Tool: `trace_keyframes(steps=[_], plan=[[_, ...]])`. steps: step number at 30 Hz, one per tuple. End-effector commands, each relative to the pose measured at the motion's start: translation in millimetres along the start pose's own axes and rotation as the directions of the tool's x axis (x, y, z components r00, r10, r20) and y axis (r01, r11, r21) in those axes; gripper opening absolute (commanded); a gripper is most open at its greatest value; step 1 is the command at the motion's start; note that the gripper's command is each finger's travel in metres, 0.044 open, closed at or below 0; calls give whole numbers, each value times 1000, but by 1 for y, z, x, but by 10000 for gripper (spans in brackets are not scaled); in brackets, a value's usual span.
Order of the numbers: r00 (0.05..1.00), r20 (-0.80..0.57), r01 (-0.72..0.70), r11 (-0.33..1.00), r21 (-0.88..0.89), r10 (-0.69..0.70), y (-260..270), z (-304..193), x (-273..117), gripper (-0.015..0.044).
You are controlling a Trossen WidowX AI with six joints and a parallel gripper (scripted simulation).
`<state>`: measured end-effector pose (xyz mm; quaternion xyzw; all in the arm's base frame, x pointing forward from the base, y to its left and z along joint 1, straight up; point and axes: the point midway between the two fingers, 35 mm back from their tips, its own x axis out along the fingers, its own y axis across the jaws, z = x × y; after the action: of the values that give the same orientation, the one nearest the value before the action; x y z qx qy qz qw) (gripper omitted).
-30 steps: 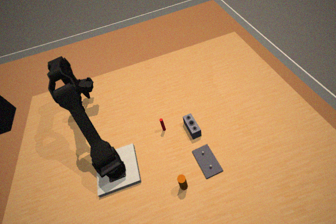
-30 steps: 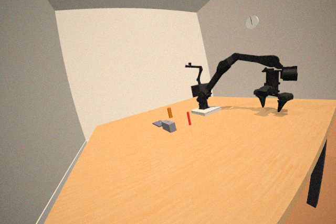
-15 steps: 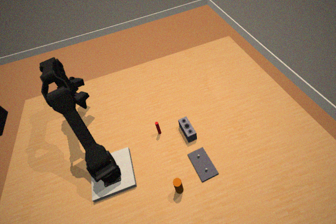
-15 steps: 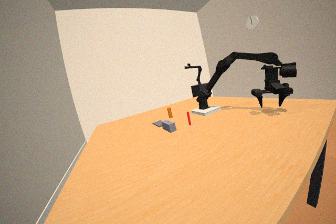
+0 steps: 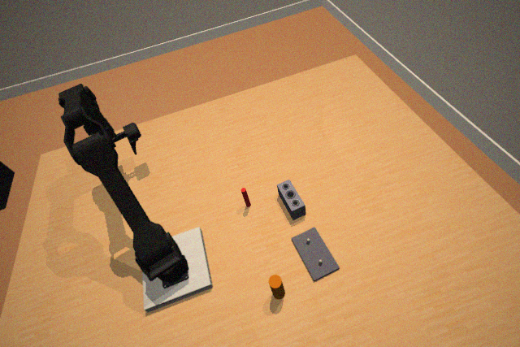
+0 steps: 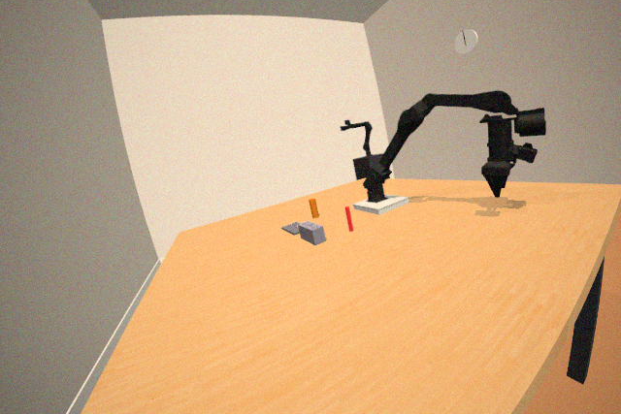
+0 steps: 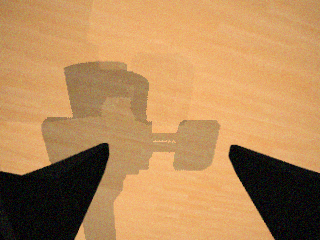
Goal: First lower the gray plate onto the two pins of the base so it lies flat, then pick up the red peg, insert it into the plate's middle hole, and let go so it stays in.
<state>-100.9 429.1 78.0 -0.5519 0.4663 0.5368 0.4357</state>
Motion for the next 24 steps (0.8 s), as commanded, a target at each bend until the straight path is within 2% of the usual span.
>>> trace_keyframes(steps=[1,7,12,18,24], plan=[[999,31,29,662,-749,-9,-1,-3,-22,440],[999,40,41,306,-951,-10,0,-4,-28,440],[999,48,47,-31,-998,-10,0,-5,-34,440],[998,57,46,-428,-903,-11,0,-7,-41,440],[998,66,34,-754,-656,-12,0,-8,-47,440]])
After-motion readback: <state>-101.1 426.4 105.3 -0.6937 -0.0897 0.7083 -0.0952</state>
